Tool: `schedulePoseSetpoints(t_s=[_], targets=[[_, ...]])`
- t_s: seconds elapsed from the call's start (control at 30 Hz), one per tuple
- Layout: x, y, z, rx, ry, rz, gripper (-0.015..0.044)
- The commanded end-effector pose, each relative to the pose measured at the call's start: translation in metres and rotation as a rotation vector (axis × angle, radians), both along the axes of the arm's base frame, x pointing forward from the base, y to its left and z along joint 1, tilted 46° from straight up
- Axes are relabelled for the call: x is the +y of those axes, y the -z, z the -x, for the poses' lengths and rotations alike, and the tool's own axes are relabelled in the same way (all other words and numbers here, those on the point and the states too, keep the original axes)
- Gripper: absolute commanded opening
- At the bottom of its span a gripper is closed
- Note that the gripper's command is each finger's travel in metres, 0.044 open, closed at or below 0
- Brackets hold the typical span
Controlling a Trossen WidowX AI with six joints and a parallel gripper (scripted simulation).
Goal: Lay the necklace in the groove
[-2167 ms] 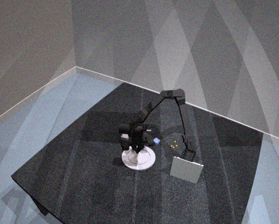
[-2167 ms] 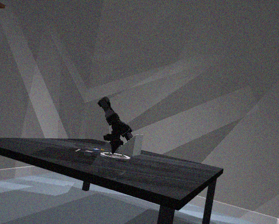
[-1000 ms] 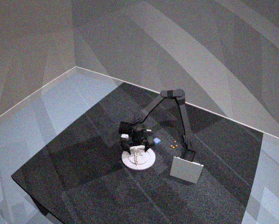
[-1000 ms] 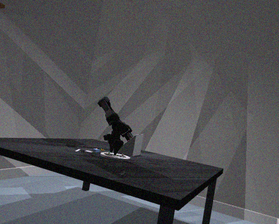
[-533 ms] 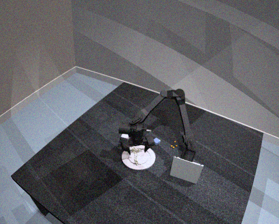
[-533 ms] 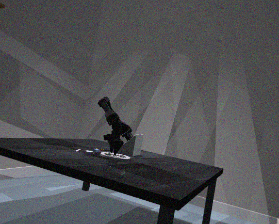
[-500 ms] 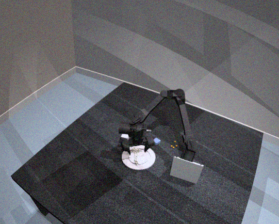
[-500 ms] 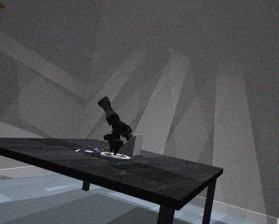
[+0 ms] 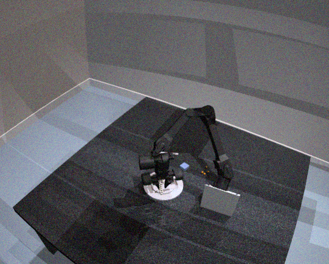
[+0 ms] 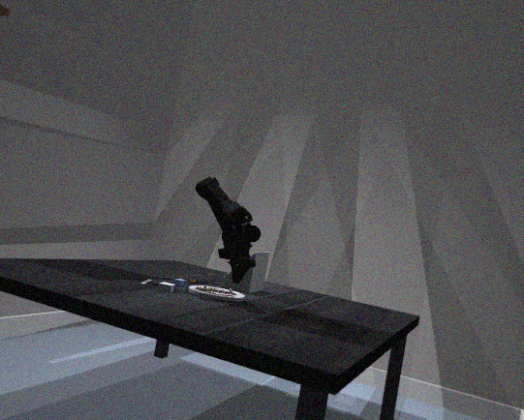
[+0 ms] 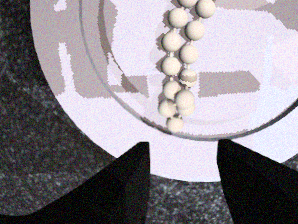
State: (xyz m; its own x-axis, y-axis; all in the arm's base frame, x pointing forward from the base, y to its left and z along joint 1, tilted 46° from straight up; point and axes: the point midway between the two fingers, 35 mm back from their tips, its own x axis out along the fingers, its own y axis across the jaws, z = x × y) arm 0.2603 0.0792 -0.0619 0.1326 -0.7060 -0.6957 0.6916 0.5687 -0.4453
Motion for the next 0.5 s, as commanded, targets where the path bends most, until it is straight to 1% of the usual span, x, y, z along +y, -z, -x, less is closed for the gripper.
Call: schedulePoseSetpoints(t_s=[0.0,0.13,0.2,0.47], targets=[[0.0,0.004,0.001,-0.009,0.019,-0.005,0.012],[-0.01,0.014,-0.001,-0.009,0.019,-0.004,0.012],[-0.002,0.01,-0.004,-0.021,0.016,-0.018,0.012],[-0.009,0.016,-0.004,-0.018,0.017,-0.014,0.012]])
